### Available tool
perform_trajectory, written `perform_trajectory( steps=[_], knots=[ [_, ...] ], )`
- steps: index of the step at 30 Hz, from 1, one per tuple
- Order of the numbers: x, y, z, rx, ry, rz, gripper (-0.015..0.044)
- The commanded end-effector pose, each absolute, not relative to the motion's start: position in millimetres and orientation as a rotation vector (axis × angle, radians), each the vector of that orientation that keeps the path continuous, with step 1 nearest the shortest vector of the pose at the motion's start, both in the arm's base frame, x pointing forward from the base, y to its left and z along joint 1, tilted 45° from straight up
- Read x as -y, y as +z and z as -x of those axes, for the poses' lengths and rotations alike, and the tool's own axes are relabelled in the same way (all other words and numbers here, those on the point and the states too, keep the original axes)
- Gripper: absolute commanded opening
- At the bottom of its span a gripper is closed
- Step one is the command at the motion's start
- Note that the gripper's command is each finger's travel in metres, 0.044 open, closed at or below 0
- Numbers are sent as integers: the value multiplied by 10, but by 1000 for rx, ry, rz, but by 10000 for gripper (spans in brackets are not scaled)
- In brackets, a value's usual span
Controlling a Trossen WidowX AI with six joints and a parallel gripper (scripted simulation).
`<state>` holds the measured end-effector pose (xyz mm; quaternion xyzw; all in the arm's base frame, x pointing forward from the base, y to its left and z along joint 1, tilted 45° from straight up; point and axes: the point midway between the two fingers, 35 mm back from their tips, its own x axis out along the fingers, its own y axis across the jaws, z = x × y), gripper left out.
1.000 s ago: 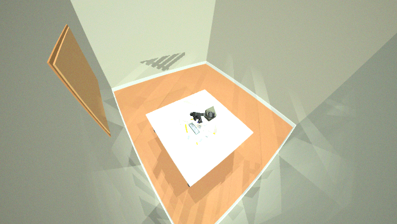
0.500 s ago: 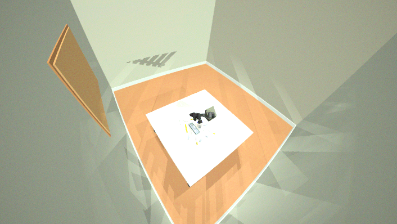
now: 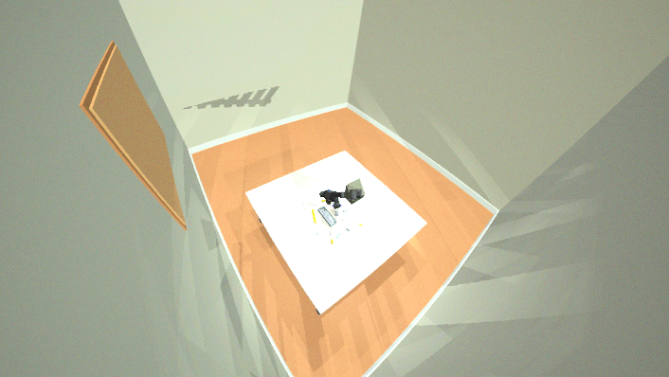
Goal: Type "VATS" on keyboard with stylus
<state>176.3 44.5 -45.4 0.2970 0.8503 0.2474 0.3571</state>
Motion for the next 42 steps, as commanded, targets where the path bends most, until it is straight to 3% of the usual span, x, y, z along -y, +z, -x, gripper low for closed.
perform_trajectory(
  steps=[1,28,32,42],
  knots=[
    [-473,-480,-1755,-2198,636,-778,150],
    [-616,-621,-1730,-2198,637,-779,150],
    [-603,-611,-1734,-2196,641,-767,45],
    [-603,-611,-1734,-2196,641,-767,0]
  ],
)
